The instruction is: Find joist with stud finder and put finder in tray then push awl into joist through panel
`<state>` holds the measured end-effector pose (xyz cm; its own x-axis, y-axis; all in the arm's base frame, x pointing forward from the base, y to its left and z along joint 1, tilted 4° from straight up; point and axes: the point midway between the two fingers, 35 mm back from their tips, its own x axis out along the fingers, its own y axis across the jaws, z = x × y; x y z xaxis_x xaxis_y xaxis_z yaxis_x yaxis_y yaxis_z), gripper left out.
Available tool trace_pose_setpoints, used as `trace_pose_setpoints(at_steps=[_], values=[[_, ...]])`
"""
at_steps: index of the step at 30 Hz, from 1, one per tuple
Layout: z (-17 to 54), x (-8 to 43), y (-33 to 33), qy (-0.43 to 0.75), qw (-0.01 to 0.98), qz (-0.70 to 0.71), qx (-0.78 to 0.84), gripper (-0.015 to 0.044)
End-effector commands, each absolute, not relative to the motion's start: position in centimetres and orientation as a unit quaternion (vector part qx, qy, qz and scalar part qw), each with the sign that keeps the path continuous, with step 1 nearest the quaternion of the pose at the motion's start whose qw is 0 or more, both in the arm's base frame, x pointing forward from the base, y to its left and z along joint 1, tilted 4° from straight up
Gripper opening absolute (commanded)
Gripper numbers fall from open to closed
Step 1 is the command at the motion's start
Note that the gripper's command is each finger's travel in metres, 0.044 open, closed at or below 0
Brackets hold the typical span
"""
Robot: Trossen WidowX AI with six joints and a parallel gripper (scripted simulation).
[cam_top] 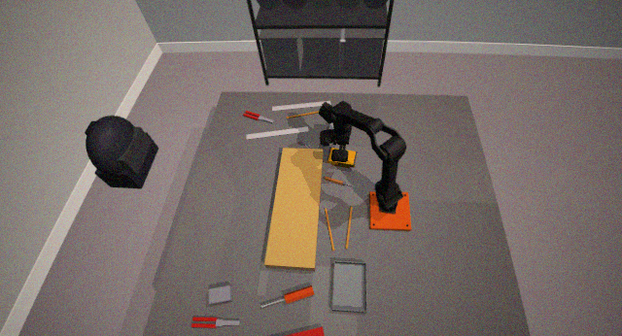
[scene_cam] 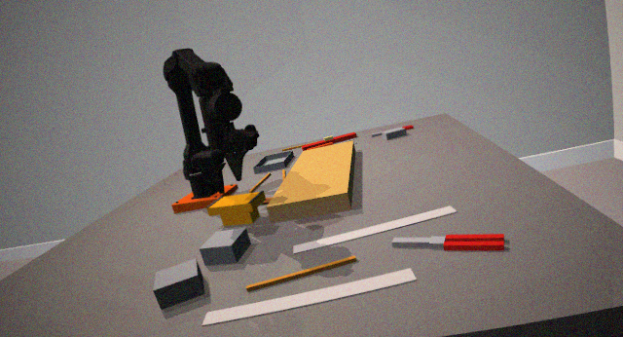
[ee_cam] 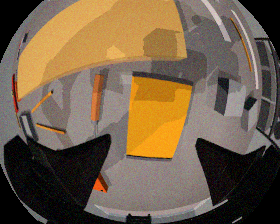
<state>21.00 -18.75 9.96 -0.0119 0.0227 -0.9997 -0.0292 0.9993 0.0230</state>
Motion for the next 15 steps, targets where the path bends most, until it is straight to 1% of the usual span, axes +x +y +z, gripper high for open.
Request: trace_pose_setpoints(at_steps=[1, 15], values=[[9.95, 20.85, -19.04, 0.716, 0.697, 0.005, 0.034, 0.044], [9.84, 21.05, -19.3, 0.716, 0.697, 0.005, 0.033, 0.044]])
